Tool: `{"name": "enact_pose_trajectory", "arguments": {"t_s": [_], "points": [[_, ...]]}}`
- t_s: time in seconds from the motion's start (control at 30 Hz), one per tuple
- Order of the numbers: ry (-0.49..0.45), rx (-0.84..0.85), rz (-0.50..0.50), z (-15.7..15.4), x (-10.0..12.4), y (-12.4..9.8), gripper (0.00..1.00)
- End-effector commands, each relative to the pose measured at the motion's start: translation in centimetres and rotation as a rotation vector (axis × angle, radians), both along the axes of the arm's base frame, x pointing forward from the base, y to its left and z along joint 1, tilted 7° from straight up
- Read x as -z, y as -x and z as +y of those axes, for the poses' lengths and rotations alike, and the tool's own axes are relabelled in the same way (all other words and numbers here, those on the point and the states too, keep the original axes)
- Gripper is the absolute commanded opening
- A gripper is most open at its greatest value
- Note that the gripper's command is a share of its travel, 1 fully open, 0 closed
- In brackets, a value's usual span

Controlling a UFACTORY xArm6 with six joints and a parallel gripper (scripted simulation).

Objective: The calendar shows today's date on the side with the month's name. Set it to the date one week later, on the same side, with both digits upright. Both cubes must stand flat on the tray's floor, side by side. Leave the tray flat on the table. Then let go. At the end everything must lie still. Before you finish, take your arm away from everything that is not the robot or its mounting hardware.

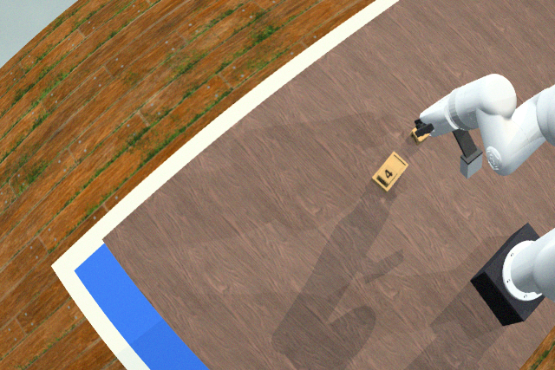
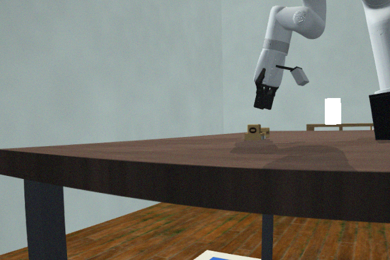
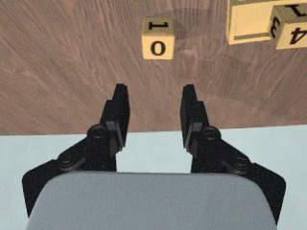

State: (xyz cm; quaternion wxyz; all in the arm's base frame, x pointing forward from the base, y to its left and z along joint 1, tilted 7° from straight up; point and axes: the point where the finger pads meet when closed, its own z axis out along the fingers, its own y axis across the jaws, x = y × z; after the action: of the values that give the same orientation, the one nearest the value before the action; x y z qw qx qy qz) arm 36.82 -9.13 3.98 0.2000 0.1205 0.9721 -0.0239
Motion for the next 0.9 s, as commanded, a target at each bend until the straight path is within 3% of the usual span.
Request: {"name": "enact_pose_trajectory", "arguments": {"t_s": [0.0,0.33,0.87], "points": [[-0.003,-0.004,-0.028,0.17,-0.04,0.15,0.47],[-0.002,-0.005,-0.05,0.27,0.12,0.01,0.47],[0.04,-0.004,-0.257,0.44,0.51,-0.08,0.47]]}}
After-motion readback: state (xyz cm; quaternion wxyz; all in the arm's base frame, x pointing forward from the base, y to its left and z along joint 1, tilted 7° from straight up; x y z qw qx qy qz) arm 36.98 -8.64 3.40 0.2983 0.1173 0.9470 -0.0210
